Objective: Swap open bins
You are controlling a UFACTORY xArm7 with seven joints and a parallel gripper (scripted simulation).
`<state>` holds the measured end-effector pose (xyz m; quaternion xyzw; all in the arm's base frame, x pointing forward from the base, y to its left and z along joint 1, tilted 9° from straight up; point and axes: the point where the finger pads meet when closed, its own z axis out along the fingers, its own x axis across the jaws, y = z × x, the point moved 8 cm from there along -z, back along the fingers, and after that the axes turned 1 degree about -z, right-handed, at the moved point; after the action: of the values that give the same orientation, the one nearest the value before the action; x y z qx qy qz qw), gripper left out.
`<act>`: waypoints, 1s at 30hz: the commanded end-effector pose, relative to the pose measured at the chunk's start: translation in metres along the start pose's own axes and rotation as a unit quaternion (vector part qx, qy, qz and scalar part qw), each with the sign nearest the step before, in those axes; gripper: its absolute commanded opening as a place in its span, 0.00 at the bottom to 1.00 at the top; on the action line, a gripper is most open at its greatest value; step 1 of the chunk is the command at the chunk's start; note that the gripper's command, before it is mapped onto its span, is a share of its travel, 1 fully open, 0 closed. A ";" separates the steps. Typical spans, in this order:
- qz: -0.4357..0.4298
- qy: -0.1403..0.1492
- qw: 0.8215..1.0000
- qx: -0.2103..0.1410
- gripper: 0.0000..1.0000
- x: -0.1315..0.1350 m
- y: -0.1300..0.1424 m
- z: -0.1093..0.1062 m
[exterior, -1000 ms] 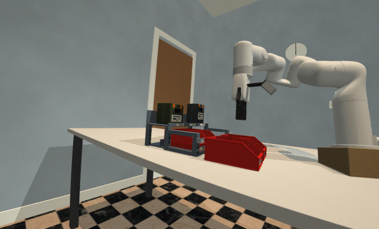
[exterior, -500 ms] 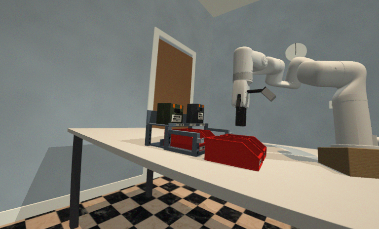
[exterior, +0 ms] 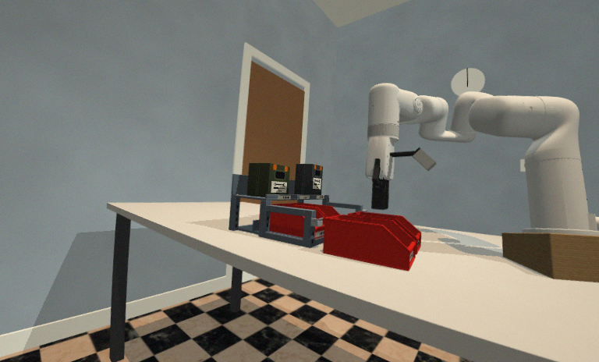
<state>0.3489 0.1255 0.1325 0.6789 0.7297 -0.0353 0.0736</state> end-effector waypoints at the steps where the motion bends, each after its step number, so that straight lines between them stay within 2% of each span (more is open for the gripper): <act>1: 0.000 0.000 1.000 -0.002 0.26 0.000 0.001 0.005; 30: 0.000 0.000 1.000 -0.002 0.26 0.000 0.001 0.010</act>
<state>0.3497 0.1238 0.1217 0.6789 0.7296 -0.0352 0.0737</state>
